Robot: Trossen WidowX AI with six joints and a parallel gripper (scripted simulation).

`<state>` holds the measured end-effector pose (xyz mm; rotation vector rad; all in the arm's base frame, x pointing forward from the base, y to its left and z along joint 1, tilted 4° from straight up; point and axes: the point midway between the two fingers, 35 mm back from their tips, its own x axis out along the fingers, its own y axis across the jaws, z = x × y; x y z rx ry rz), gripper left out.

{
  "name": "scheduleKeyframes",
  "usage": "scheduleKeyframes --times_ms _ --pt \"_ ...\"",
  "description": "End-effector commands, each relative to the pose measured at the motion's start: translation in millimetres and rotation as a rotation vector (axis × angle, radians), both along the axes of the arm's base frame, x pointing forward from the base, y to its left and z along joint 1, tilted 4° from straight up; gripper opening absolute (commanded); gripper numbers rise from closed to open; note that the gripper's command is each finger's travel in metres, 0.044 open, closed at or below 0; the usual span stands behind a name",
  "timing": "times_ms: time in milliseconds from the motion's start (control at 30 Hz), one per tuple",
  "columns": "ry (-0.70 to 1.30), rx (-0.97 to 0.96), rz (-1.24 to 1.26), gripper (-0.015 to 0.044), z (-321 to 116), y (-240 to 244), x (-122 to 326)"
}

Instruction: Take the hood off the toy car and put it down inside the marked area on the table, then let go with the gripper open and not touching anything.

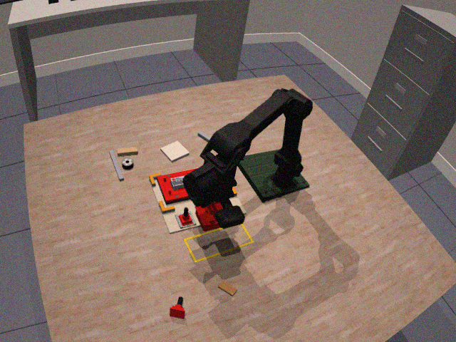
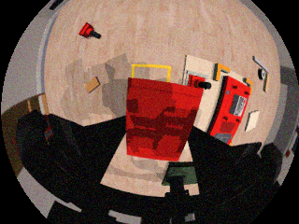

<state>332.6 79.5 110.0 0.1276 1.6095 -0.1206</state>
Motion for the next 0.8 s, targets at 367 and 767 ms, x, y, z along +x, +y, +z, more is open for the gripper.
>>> scheduleKeyframes --times_ms 367,767 --pt "-0.002 0.005 -0.005 0.0 0 23 -10" --pt "-0.002 0.005 -0.005 0.0 -9 24 -9"
